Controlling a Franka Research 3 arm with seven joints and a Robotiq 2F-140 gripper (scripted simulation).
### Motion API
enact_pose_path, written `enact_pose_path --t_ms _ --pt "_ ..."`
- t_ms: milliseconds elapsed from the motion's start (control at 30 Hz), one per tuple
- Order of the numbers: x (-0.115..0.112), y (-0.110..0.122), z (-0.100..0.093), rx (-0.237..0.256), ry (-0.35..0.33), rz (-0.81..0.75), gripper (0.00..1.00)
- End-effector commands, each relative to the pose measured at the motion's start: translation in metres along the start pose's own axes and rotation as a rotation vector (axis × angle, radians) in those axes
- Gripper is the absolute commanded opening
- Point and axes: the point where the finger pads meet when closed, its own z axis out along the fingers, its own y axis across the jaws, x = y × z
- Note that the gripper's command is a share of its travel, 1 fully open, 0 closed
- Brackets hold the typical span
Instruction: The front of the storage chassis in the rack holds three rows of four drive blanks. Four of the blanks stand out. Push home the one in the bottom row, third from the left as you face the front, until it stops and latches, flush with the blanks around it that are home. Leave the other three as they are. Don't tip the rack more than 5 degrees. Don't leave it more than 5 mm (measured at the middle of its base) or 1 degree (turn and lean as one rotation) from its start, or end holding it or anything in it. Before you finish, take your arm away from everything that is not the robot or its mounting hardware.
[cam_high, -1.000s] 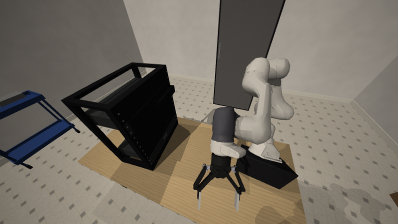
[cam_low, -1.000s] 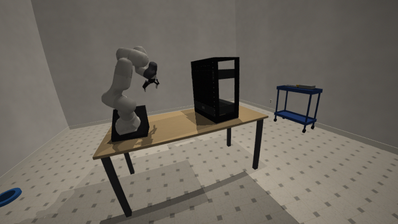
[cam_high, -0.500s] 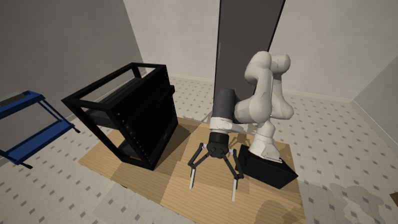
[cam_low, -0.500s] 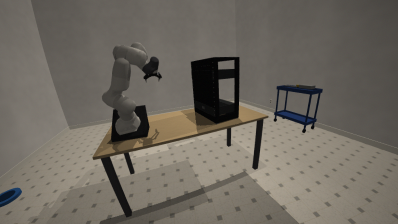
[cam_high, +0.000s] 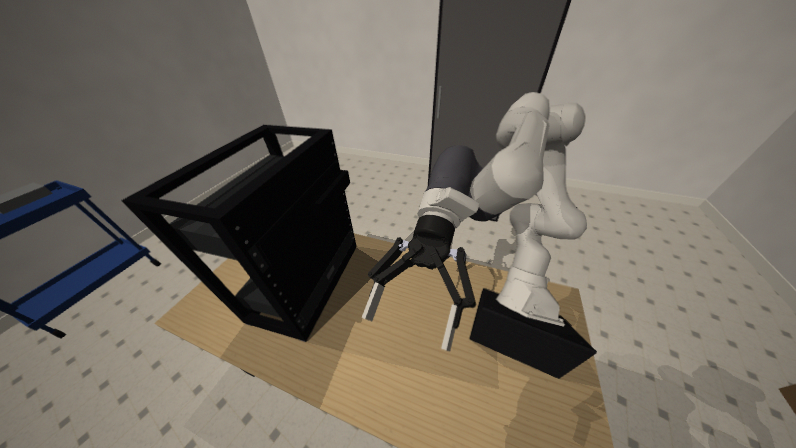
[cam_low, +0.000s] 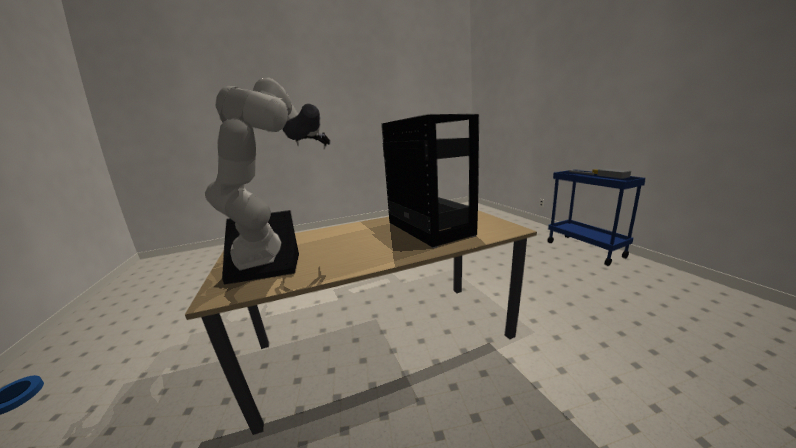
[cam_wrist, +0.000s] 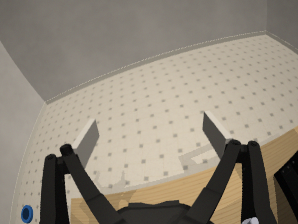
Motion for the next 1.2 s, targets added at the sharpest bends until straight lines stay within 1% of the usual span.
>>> enact_pose_path --t_ms 0,100,200,233,267,300,333,367,433,467,500,533,600,667,733,767,833,867,900,933,1000,1033,1100,1133,1167 --pt "0.023 0.015 -0.026 -0.040 0.086 0.123 1.00" --pt "0.023 0.015 -0.026 -0.040 0.086 0.123 1.00" --pt "0.045 0.029 -0.059 -0.073 0.167 0.218 1.00" --pt "0.045 0.029 -0.059 -0.073 0.167 0.218 1.00" --pt "0.052 0.034 -0.070 -0.084 0.195 0.249 1.00" --pt "0.052 0.034 -0.070 -0.084 0.195 0.249 1.00" --pt "0.058 0.040 -0.081 -0.095 0.223 0.281 1.00" --pt "0.058 0.040 -0.081 -0.095 0.223 0.281 1.00" --pt "0.069 0.050 -0.104 -0.117 0.278 0.342 1.00" --pt "0.069 0.050 -0.104 -0.117 0.278 0.342 1.00" --pt "0.074 0.055 -0.115 -0.128 0.306 0.373 1.00" --pt "0.074 0.055 -0.115 -0.128 0.306 0.373 1.00" --pt "0.083 0.065 -0.138 -0.150 0.362 0.433 1.00" --pt "0.083 0.065 -0.138 -0.150 0.362 0.433 1.00" --pt "0.090 0.075 -0.161 -0.172 0.417 0.492 1.00" --pt "0.090 0.075 -0.161 -0.172 0.417 0.492 1.00" --pt "0.096 0.085 -0.183 -0.194 0.473 0.549 1.00" --pt "0.096 0.085 -0.183 -0.194 0.473 0.549 1.00" --pt "0.098 0.089 -0.194 -0.205 0.500 0.576 1.00" --pt "0.098 0.089 -0.194 -0.205 0.500 0.576 1.00" --pt "0.101 0.098 -0.215 -0.226 0.555 0.630 1.00" --pt "0.101 0.098 -0.215 -0.226 0.555 0.630 1.00" --pt "0.102 0.107 -0.235 -0.247 0.608 0.682 1.00" --pt "0.102 0.107 -0.235 -0.247 0.608 0.682 1.00" --pt "0.102 0.111 -0.244 -0.258 0.635 0.707 1.00"
